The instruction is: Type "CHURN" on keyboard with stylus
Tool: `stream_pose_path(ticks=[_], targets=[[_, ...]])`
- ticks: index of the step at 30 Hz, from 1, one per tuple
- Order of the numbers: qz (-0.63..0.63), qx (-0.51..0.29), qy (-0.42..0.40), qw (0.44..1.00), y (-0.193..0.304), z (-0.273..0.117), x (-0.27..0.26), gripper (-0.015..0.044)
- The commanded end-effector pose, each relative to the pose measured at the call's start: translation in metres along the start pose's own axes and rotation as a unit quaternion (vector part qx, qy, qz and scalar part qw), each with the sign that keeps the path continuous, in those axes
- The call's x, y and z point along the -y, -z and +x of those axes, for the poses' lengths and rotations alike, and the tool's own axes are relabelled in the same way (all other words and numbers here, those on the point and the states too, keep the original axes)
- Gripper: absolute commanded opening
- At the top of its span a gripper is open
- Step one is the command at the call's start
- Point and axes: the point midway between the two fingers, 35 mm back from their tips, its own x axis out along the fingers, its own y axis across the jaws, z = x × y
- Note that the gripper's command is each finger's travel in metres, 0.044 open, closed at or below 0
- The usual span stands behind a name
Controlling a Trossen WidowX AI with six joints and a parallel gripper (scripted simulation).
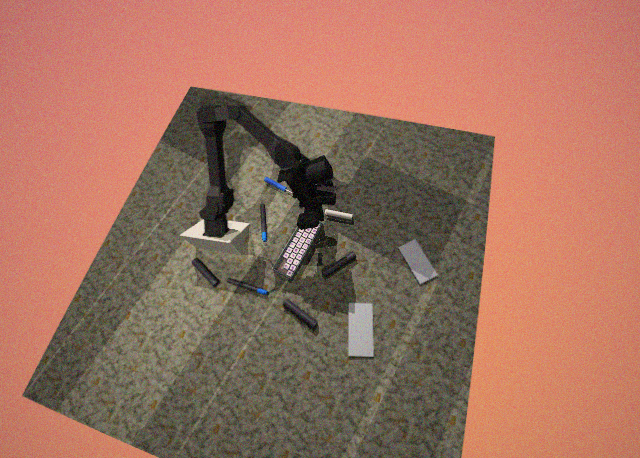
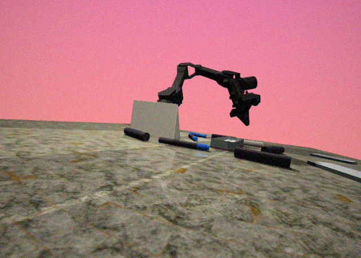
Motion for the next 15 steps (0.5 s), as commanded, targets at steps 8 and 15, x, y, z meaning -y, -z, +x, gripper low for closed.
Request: stream_pose_path(ticks=[8,15], targets=[[0.221,-0.209,-0.102,0.947,0.053,0.025,0.006,0.0],[0.221,-0.209,-0.102,0.947,0.053,0.025,0.006,0.0]])
